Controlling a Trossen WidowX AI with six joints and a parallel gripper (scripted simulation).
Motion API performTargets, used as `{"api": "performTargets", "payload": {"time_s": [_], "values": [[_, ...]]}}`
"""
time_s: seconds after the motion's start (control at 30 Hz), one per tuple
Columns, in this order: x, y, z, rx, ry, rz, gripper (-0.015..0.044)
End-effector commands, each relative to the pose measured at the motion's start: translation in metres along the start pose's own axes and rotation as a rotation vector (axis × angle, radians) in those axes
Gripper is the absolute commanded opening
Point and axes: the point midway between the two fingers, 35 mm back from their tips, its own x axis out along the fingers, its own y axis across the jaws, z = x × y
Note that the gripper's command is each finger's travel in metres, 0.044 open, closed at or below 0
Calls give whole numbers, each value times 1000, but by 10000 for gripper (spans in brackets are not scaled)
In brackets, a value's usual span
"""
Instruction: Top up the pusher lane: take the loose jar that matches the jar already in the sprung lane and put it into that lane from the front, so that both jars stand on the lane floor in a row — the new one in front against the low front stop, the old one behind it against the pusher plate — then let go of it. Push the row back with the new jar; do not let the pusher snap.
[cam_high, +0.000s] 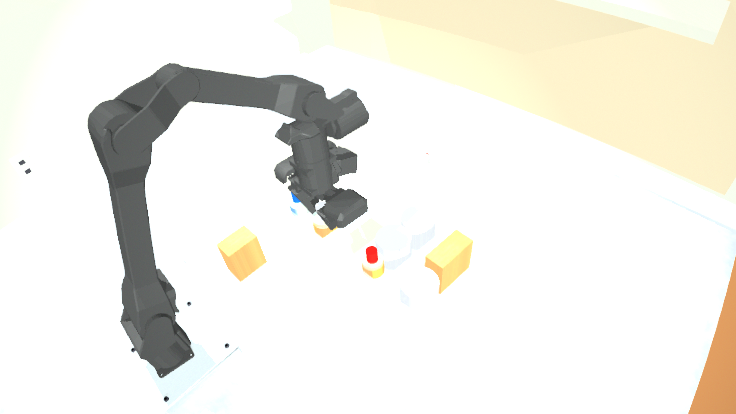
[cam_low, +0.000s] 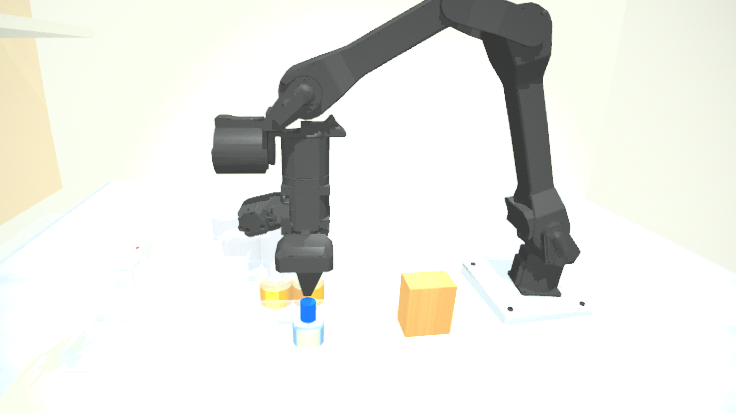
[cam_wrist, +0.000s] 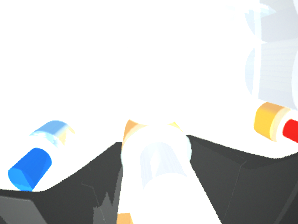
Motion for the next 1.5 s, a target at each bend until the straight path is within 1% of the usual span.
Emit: {"api": "performTargets", "payload": {"time_s": [0.0,1.47], "values": [[0,1,1,-3,-10,2,0],[0,0,-5,-3,-10,2,0]]}}
